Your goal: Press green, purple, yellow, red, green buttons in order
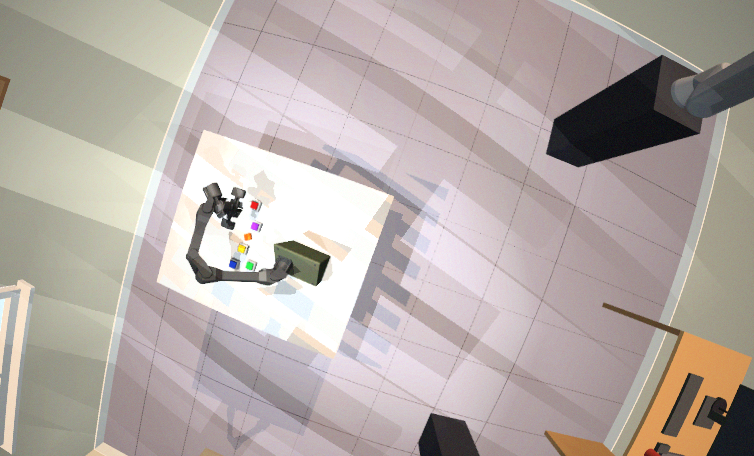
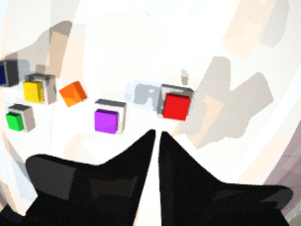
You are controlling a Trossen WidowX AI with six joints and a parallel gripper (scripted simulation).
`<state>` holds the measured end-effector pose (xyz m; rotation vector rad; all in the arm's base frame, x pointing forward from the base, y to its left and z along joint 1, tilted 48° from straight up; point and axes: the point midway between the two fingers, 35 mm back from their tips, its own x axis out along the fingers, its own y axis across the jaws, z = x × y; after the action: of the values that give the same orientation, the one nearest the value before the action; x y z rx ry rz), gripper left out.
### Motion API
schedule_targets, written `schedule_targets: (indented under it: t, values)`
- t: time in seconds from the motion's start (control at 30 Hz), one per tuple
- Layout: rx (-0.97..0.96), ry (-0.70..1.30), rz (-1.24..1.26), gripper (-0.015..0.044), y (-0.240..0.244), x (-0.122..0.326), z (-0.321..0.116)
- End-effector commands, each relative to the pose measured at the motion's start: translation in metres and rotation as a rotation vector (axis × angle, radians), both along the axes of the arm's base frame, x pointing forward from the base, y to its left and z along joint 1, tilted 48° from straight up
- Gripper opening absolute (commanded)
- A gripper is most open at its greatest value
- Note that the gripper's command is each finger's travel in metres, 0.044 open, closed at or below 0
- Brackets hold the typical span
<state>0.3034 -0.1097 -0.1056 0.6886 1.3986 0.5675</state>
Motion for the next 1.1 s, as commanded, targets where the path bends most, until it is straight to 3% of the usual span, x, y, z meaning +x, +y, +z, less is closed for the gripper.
schedule_targets:
  t: [0.0, 0.23, 0.4, 1.07]
  values:
    - [0.004, -0.006, 0.011, 0.0020, -0.016, -0.009, -0.022]
    - [0.004, -0.006, 0.011, 0.0020, -0.014, -0.009, -0.025]
    - [0.007, -0.006, 0.011, 0.0020, 0.030, -0.003, -0.064]
    - [0.008, -0.006, 0.011, 0.0020, 0.048, -0.001, -0.081]
